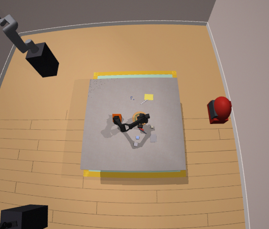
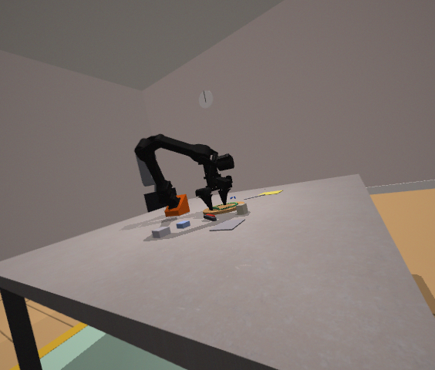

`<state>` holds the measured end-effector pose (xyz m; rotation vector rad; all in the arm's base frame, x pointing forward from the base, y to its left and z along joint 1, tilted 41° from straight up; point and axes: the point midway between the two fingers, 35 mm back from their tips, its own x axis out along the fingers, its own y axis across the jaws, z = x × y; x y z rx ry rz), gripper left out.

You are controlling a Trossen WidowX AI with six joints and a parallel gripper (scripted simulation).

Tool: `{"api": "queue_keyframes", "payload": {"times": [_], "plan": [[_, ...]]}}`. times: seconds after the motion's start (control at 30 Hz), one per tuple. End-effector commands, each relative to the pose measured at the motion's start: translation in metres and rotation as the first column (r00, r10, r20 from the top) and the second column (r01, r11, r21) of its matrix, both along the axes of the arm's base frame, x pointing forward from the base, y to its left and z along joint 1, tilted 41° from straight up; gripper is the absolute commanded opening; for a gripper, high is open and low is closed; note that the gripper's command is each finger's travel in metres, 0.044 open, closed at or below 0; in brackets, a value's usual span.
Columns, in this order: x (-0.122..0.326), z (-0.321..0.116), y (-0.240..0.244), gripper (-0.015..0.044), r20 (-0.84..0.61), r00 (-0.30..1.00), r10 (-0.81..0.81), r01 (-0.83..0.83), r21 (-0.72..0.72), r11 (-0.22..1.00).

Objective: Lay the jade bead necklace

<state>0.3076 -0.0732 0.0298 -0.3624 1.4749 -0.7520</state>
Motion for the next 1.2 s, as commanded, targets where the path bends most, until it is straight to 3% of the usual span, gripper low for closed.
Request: {"api": "queue_keyframes", "payload": {"times": [0.0, 0.23, 0.47, 0.63, 1.17], "plan": [[0.002, 0.002, 0.001, 0.044, 0.009, 1.0, -0.001, 0.001, -0.001, 1.0], [0.002, 0.002, 0.001, 0.044, 0.009, 1.0, -0.001, 0.001, -0.001, 1.0], [-0.004, 0.017, 0.024, 0.0256, 0.259, 0.923, -0.286, 0.293, 0.013, 0.956], [-0.004, 0.019, 0.027, 0.0125, 0.287, 0.904, -0.318, 0.326, 0.019, 0.945], [-0.003, 0.011, 0.018, 0.012, 0.297, 0.9, -0.319, 0.327, 0.024, 0.945]]}}
